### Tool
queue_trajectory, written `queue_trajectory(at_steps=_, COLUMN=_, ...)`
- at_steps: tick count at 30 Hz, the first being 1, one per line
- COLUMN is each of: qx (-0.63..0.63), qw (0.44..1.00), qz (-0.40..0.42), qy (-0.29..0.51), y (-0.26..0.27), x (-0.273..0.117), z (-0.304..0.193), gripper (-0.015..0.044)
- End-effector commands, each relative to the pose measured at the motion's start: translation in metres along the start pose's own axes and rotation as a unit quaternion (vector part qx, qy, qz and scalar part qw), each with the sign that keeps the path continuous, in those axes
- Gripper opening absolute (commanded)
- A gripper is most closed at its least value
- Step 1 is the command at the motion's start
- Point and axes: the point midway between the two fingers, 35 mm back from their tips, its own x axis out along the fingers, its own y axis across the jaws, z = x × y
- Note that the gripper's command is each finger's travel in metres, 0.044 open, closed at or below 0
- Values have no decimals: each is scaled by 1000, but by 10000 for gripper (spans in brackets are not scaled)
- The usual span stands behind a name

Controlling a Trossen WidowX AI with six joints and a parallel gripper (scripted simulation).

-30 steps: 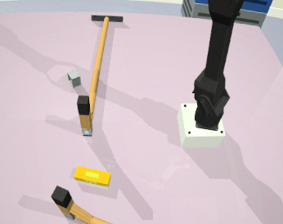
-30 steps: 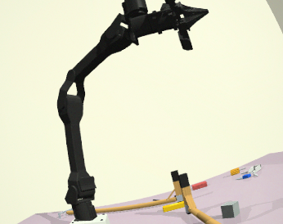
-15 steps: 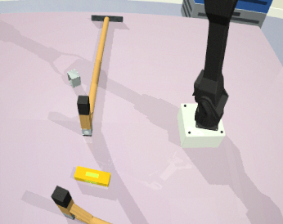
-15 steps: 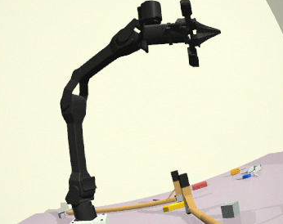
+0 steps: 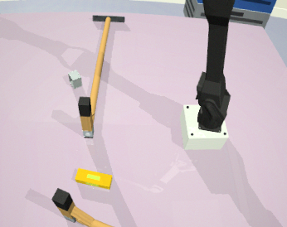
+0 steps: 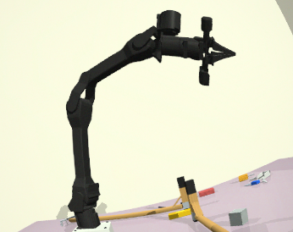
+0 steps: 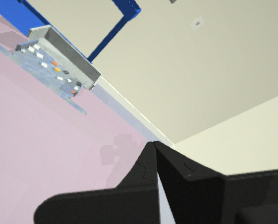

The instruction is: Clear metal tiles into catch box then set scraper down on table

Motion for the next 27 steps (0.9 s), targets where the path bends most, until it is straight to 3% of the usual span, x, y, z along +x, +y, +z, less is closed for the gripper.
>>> queue_trajectory(at_steps=1, qx=-21, qw=1000, qz=21, qy=4, y=14, x=7, z=3, gripper=0)
queue_trajectory(at_steps=27, qx=-199, qw=966, qz=167, qy=-13, y=116, x=27, z=40, gripper=0)
